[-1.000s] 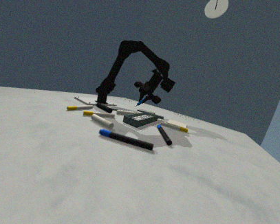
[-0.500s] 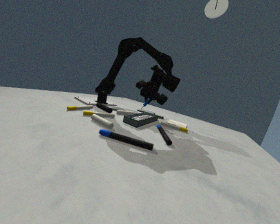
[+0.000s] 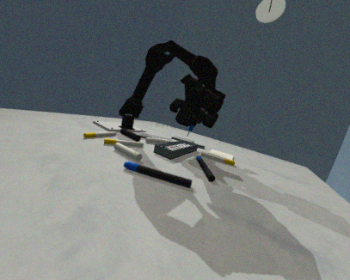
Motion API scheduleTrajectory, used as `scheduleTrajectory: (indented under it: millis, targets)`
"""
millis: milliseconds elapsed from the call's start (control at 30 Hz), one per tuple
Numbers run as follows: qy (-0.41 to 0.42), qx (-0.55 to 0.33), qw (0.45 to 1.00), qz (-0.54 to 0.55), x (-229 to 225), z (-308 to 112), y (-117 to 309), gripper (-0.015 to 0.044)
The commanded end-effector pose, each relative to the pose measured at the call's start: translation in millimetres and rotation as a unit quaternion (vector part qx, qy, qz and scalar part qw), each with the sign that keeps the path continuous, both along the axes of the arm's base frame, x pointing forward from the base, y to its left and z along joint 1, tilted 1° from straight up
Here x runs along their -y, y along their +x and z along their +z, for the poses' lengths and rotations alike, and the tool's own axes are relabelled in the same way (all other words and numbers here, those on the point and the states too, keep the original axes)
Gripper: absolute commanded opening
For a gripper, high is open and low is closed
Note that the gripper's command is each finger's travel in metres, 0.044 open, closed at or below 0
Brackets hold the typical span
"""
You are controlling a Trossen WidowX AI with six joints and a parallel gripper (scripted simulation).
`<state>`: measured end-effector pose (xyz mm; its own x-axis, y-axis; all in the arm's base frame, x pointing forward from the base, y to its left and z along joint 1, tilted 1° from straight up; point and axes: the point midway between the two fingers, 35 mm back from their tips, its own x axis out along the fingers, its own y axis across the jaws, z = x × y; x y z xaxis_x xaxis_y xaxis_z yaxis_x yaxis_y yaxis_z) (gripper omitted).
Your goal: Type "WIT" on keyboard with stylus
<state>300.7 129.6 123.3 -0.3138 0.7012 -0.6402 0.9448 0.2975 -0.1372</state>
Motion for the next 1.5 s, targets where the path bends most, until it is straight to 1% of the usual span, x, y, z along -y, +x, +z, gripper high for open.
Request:
scheduleTrajectory:
  millis: [0,200,400,633,1133,1233,1467]
  targets:
    - [0.048,0.022,0.998,-0.022,11.4,7.4,16.3,0.0000]
    - [0.110,0.062,0.990,-0.057,31.2,19.1,38.7,0.0000]
    - [0.112,0.064,0.990,-0.058,31.9,16.3,39.5,0.0000]
    - [0.112,0.064,0.990,-0.058,31.7,-13.8,39.1,0.0000]
    - [0.112,0.064,0.990,-0.058,31.7,-14.8,39.0,0.0000]
    - [0.112,0.064,0.990,-0.058,31.6,-15.3,41.5,0.0079]
    - [0.112,0.064,0.990,-0.058,31.5,-18.4,43.5,0.0081]
